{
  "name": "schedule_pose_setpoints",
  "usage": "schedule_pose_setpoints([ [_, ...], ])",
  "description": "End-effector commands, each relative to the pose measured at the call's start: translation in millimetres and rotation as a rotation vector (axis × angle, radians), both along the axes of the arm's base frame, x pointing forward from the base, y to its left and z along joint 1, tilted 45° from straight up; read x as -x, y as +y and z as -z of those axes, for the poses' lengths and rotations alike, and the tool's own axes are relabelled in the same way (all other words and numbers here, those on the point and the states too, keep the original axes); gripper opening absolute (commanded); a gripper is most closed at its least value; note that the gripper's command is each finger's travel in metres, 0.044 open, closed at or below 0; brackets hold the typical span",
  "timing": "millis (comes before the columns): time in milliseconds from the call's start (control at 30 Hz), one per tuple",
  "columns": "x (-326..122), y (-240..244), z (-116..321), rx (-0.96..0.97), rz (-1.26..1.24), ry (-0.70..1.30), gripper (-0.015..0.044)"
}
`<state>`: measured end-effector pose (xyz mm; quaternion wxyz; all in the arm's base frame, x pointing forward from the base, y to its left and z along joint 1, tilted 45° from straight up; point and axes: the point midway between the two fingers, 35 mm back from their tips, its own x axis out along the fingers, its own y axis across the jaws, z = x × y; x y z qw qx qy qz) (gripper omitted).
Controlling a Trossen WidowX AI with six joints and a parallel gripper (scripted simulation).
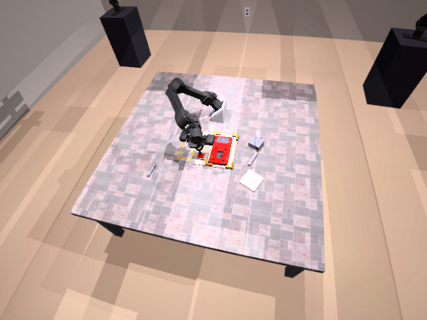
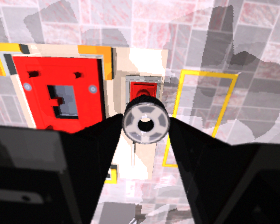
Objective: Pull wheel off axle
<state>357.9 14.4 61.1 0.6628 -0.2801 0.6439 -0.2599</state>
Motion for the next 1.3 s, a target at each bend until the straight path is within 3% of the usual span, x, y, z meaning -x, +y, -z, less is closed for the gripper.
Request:
schedule_pose_setpoints([
  [0,0,13,-12,-0.006,-0.005,-0.009,0.0000],
  [1267,55,-53,-80,-0.001,-0.005,-0.006,0.0000],
])
